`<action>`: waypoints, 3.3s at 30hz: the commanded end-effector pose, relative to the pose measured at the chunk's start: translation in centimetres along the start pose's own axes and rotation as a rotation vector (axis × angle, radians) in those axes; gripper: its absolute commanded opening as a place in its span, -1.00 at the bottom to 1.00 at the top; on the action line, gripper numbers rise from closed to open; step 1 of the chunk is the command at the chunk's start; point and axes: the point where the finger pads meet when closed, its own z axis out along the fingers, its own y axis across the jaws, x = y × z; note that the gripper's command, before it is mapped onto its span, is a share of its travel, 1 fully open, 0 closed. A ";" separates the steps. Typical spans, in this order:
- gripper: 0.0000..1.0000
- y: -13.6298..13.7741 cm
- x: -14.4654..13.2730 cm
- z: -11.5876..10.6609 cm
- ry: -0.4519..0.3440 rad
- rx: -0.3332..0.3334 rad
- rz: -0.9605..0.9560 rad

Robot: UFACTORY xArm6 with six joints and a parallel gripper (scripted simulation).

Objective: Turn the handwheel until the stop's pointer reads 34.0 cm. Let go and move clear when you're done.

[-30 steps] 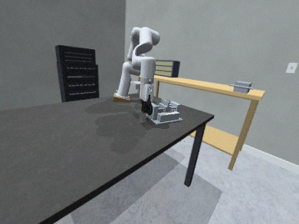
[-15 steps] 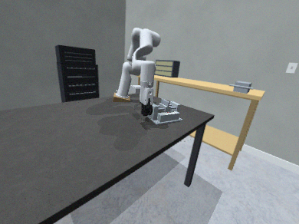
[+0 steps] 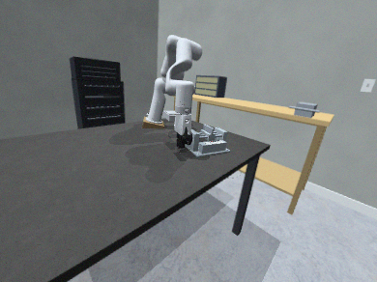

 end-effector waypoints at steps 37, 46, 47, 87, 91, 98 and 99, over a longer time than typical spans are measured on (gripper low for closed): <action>-0.88 3.7 0.0 -3.5 0.001 0.010 -0.001; -0.88 2.8 0.0 -5.0 0.001 0.010 -0.001; -0.88 2.8 0.0 -5.0 0.001 0.010 -0.001; -0.88 -1.7 0.0 -1.8 0.001 0.010 -0.001; -0.88 -1.2 0.0 -1.0 0.001 0.010 -0.001; -0.88 -0.4 0.0 -0.3 0.001 0.010 -0.001; -0.88 -0.3 0.0 -0.2 0.001 0.010 -0.001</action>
